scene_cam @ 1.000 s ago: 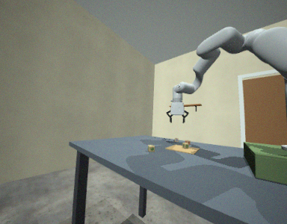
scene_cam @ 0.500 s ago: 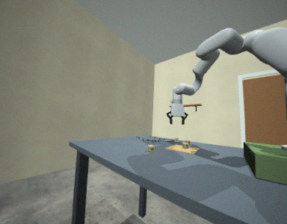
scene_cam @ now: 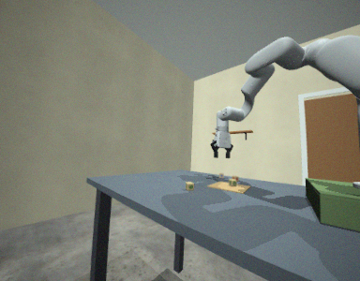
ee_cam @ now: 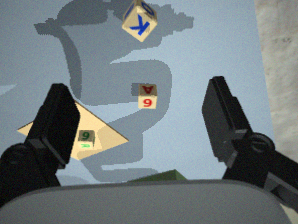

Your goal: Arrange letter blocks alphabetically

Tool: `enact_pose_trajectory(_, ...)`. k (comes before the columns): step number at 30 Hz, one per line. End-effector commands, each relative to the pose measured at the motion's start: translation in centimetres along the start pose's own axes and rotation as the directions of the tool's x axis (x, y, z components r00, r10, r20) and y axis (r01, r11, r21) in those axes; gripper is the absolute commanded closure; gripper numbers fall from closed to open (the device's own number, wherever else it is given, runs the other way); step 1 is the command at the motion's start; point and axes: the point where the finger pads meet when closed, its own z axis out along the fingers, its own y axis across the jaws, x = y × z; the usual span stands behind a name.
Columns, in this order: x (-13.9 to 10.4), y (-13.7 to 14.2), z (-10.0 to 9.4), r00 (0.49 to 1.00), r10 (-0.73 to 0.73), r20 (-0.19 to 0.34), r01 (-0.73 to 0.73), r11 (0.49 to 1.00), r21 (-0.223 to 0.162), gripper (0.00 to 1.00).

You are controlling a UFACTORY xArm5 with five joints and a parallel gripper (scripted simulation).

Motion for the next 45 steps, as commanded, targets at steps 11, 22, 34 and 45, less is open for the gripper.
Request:
enact_pose_trajectory(11,0.2,0.0,1.0,0.929,-0.37,-0.005,0.37,0.929,-0.002,0.0)
enact_pose_trajectory(22,0.1,0.0,1.8,0.801,-0.599,-0.004,0.599,0.801,-0.003,0.0)
enact_pose_trajectory(34,0.1,0.0,2.4,0.656,-0.754,-0.004,0.754,0.656,-0.004,0.0)
enact_pose_trajectory(45,0.1,0.0,2.4,0.656,-0.754,-0.004,0.754,0.656,-0.004,0.37)
